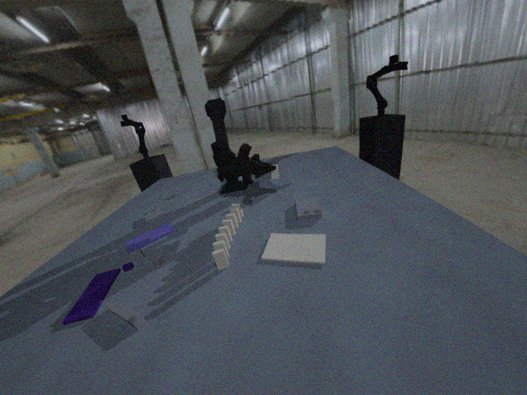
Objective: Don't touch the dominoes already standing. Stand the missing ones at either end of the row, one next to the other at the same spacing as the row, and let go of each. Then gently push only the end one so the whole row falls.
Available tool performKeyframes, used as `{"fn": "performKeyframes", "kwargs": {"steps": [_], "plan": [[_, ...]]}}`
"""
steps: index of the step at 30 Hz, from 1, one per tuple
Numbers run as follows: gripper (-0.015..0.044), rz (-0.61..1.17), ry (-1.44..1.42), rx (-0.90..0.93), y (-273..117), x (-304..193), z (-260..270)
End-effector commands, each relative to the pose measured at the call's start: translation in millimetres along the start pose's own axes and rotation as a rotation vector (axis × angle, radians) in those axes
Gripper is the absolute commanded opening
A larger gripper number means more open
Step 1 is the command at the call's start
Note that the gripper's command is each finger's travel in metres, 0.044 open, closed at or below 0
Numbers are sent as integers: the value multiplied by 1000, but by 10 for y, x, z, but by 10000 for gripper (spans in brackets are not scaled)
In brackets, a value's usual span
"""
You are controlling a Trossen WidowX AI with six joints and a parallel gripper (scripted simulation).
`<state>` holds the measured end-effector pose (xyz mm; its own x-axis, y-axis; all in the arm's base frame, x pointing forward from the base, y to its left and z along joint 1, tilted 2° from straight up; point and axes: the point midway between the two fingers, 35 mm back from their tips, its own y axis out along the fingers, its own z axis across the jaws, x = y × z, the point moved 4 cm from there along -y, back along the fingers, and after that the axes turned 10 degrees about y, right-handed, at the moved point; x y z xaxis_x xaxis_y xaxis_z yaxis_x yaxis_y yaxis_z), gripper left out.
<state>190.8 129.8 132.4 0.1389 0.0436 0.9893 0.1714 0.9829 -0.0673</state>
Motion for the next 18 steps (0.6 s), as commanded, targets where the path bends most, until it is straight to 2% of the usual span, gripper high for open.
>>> {"fn": "performKeyframes", "kwargs": {"steps": [1, 18], "plan": [[28, 9, 9, -4, 12, -106, -5], [28, 26, 0, -6, 61, -399, -18]]}}
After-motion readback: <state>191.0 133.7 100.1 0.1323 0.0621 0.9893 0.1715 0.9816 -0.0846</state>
